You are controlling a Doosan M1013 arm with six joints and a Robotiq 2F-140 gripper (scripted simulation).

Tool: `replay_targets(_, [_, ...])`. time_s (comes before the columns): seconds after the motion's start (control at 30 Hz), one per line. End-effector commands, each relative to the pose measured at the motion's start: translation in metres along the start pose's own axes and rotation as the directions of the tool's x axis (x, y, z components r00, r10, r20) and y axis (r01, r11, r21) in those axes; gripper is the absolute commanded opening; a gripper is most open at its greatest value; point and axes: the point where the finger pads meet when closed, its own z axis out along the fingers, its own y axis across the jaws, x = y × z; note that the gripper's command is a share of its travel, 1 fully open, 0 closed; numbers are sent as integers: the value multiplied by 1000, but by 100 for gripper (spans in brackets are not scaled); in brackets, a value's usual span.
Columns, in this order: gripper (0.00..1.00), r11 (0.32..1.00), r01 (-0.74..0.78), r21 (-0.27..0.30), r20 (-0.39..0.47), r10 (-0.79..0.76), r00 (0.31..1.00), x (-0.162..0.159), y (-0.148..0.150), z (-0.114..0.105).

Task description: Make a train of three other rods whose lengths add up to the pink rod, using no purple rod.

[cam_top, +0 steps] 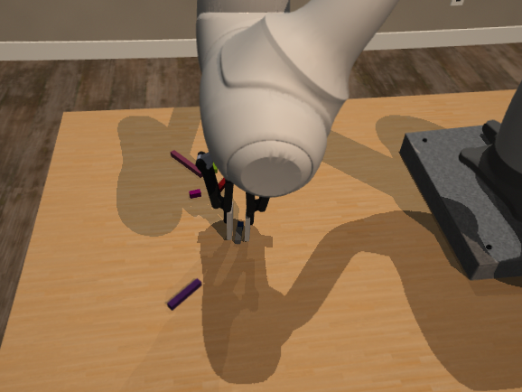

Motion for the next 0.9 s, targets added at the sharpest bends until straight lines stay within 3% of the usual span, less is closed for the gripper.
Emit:
replay_targets(0.0, [15, 1000, 2, -9, 0, -2, 1000, 0, 5, 5])
replay_targets(0.4, [15, 1000, 2, -9, 0, -2, 1000, 0, 5, -2])
replay_targets(0.67, [15, 1000, 2, -9, 0, -2, 1000, 0, 5, -27])
replay_targets(0.87, [15, 1000, 2, -9, 0, -2, 1000, 0, 5, -60])
